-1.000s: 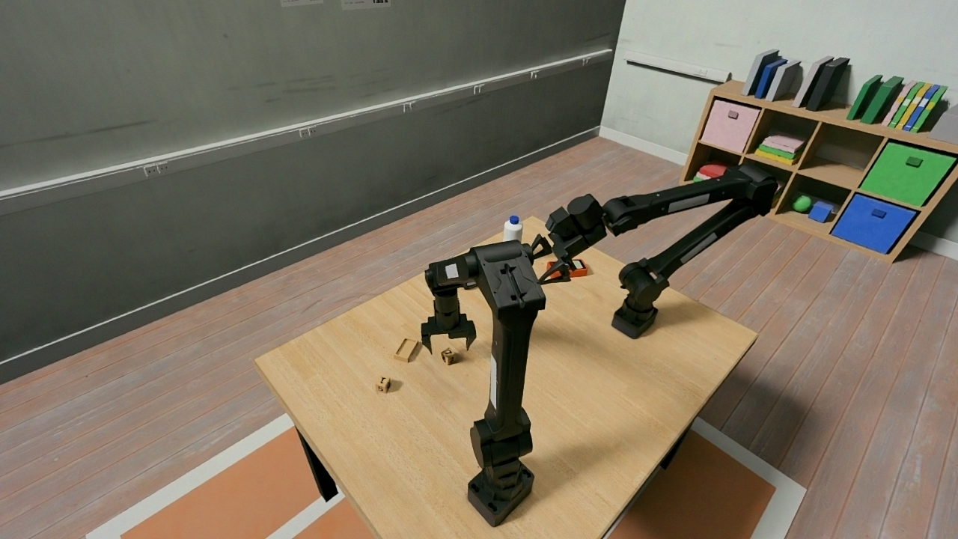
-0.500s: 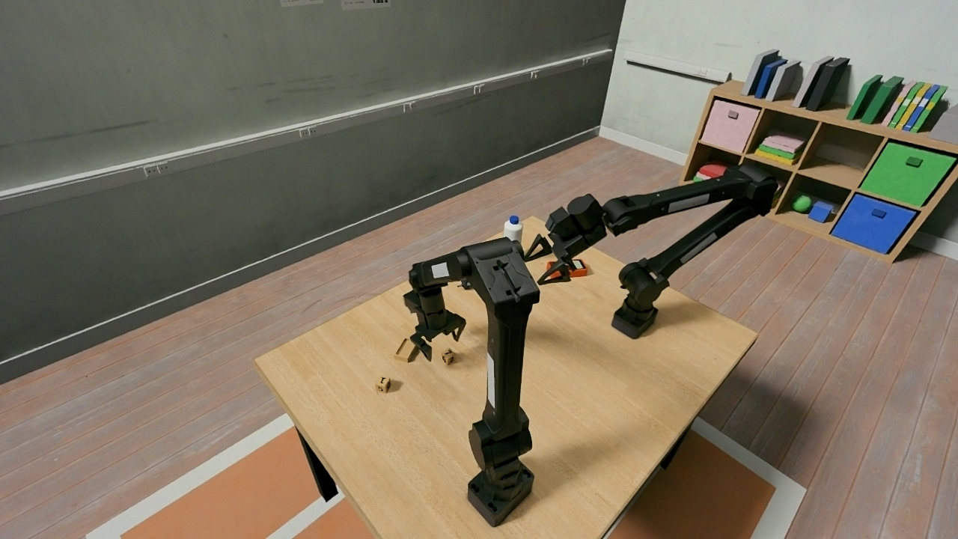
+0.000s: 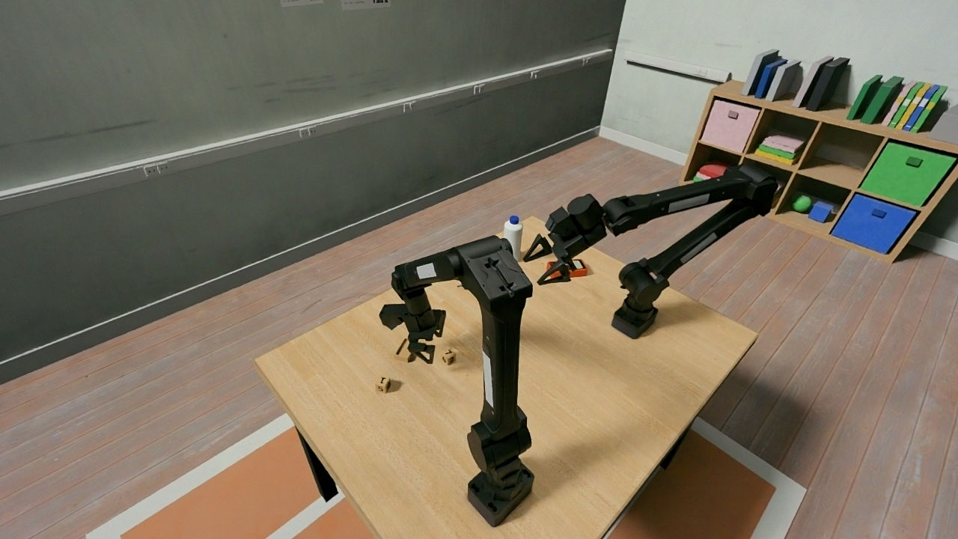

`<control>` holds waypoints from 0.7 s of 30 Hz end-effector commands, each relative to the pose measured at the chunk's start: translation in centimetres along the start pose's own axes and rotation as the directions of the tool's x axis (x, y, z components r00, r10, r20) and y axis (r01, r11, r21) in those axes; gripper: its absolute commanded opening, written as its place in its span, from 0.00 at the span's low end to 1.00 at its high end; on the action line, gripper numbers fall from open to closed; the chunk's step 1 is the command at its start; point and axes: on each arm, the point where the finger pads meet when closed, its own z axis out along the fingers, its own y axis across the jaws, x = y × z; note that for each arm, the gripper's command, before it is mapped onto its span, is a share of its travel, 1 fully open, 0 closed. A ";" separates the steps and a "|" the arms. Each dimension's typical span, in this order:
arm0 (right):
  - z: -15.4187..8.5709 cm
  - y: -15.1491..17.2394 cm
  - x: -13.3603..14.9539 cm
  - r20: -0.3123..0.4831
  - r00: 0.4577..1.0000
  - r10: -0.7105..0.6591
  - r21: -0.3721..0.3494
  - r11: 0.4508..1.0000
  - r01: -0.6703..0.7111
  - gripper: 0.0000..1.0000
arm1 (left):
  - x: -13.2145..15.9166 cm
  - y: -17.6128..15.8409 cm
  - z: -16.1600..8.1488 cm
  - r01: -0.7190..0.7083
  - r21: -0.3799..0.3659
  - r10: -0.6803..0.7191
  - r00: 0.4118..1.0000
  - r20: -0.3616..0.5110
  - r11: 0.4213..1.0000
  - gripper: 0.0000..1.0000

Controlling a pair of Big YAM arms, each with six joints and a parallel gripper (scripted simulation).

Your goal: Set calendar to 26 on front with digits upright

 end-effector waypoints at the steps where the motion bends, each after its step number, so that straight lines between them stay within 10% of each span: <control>1: -0.4 -0.1 -2.1 0.033 0.999 0.003 0.002 1.000 -0.003 1.00 | -1.9 -1.1 -1.3 0.173 0.029 -0.173 0.985 0.002 0.984 1.00; 16: -0.4 -0.1 -2.1 0.033 0.999 0.003 0.002 1.000 -0.003 1.00 | -1.8 -1.5 -1.5 0.144 0.040 -0.144 0.990 0.000 0.989 1.00; 21: 0.0 0.0 -4.5 0.083 0.997 0.002 -0.001 1.000 -0.001 1.00 | -3.0 -0.2 -2.3 0.020 0.070 -0.024 0.998 0.052 0.997 0.53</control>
